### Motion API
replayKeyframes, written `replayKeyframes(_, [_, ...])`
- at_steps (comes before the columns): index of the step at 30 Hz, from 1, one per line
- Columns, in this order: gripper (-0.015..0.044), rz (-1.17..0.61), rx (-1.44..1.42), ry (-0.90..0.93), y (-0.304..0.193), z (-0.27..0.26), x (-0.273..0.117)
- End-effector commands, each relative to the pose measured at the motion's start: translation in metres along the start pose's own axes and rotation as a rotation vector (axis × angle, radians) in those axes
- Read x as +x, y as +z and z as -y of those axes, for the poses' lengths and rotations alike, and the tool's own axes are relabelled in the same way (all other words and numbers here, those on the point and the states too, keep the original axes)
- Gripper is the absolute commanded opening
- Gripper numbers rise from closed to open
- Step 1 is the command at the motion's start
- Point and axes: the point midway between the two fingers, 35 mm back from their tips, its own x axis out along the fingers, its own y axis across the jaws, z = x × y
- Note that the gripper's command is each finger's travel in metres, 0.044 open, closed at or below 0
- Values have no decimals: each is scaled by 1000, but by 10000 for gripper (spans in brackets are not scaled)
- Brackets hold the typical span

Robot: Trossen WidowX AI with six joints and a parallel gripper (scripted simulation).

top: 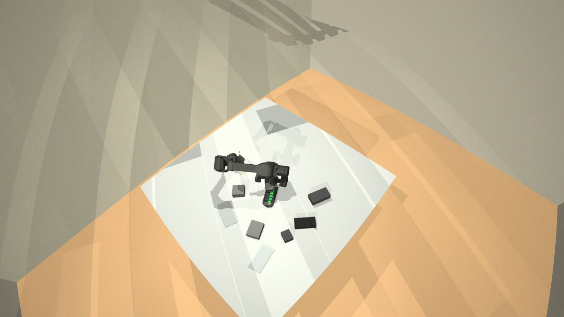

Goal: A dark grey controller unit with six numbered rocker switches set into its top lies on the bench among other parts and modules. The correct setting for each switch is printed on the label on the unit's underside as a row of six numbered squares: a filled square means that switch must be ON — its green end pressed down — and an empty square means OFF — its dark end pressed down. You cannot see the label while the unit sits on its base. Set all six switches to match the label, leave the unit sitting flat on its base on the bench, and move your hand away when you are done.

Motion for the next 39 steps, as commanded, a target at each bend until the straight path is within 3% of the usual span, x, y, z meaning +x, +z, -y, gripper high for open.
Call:
replayKeyframes(1, [0,4,-1,7,3,0,2])
replayKeyframes(39, [0,5,-1,7,3,-1,41])
